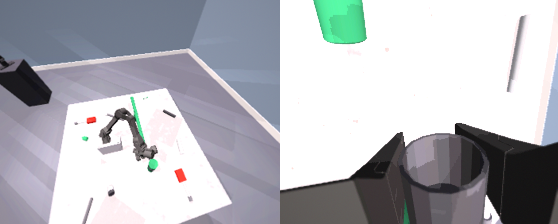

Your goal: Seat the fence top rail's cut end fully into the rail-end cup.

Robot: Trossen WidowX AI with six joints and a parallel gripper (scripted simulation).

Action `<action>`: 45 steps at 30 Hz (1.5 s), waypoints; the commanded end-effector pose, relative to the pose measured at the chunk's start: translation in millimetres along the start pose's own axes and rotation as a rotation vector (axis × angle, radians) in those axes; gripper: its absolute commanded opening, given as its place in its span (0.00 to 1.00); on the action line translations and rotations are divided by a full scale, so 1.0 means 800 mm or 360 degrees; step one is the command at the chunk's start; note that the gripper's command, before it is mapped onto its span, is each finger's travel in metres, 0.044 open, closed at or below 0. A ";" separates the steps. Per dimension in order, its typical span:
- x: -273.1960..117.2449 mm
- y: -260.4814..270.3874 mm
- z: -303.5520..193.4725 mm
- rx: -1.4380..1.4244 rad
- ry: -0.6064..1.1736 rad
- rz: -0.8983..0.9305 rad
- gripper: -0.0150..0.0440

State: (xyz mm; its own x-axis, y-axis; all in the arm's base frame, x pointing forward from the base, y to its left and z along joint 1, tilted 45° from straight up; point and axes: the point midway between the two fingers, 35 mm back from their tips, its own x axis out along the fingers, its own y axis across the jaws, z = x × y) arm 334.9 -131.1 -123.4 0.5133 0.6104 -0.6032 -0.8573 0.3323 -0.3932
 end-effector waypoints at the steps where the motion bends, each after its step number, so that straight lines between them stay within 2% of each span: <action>1: 0.000 0.002 0.000 -0.0019 -0.0007 0.0004 0.25; 17: -0.001 0.002 0.000 -0.0027 -0.0011 0.0003 0.25; 34: -0.017 -0.009 0.018 -0.0018 -0.0007 0.0004 1.00; 45: -0.044 -0.023 0.050 -0.0003 -0.0001 0.0006 1.00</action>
State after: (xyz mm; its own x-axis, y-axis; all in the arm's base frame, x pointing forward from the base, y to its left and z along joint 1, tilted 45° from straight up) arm 333.8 -131.7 -72.7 0.5159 0.6115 -0.5999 -0.8550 0.3245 -0.4045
